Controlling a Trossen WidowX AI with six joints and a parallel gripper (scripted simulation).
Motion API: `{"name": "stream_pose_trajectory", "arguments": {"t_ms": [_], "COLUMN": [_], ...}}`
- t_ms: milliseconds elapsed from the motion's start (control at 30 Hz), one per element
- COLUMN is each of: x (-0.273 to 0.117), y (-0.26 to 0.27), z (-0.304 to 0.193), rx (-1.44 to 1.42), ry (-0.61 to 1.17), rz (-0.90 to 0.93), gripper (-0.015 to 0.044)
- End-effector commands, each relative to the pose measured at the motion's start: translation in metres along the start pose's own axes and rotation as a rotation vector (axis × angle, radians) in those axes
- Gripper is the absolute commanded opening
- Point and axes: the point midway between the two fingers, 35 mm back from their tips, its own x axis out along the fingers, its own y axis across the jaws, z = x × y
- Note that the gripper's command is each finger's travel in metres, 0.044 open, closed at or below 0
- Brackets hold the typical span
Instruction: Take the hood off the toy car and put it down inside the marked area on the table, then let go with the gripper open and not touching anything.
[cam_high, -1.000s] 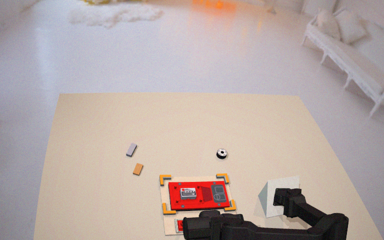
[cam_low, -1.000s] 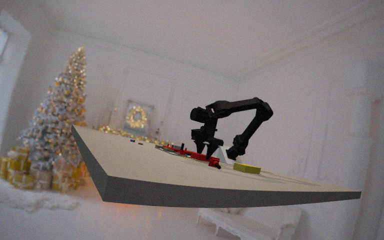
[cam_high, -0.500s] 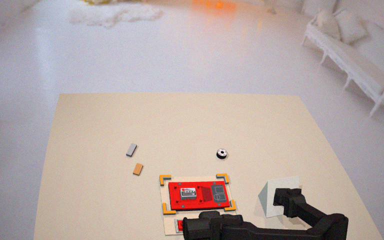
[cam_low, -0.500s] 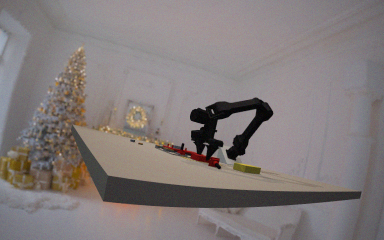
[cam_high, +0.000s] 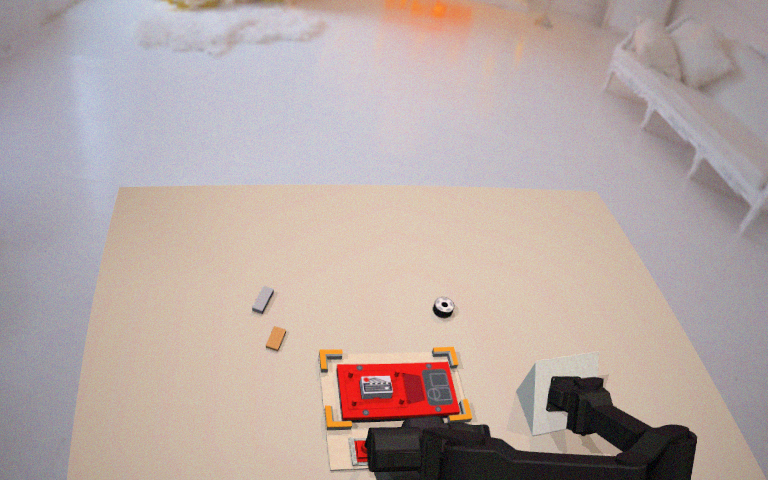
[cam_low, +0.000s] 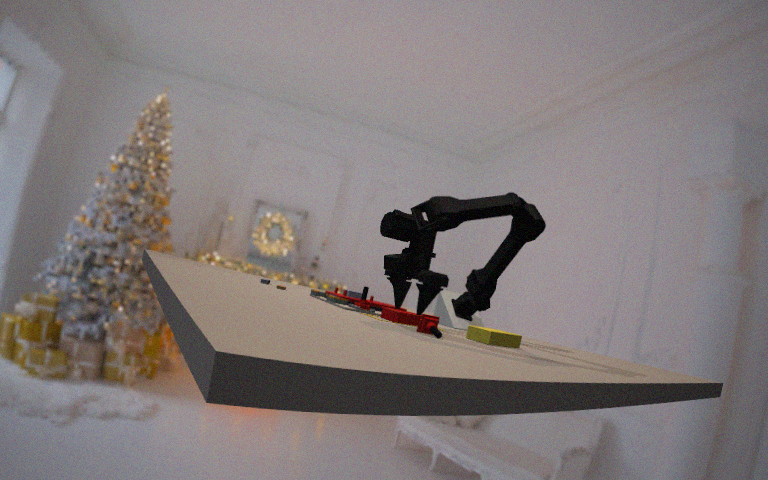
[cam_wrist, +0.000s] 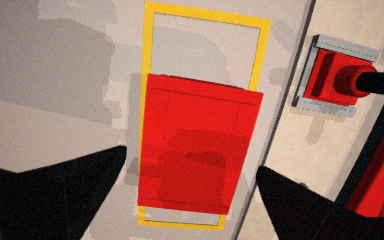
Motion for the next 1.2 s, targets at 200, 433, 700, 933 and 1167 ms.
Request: {"name": "stream_pose_trajectory", "arguments": {"t_ms": [200, 433, 700, 933, 1167], "x": [-0.059, -0.059, -0.059, -0.059, -0.059], "y": [-0.001, -0.001, -0.001, -0.001, -0.001], "z": [0.002, 0.002, 0.002, 0.002, 0.002], "rx": [-0.005, -0.005, -0.005, -0.005, -0.005], "ry": [-0.020, -0.020, -0.020, -0.020, -0.020], "rz": [0.005, 0.005, 0.005, 0.005, 0.005], "gripper": [0.0440, 0.0440, 0.0440, 0.0440, 0.0440]}}
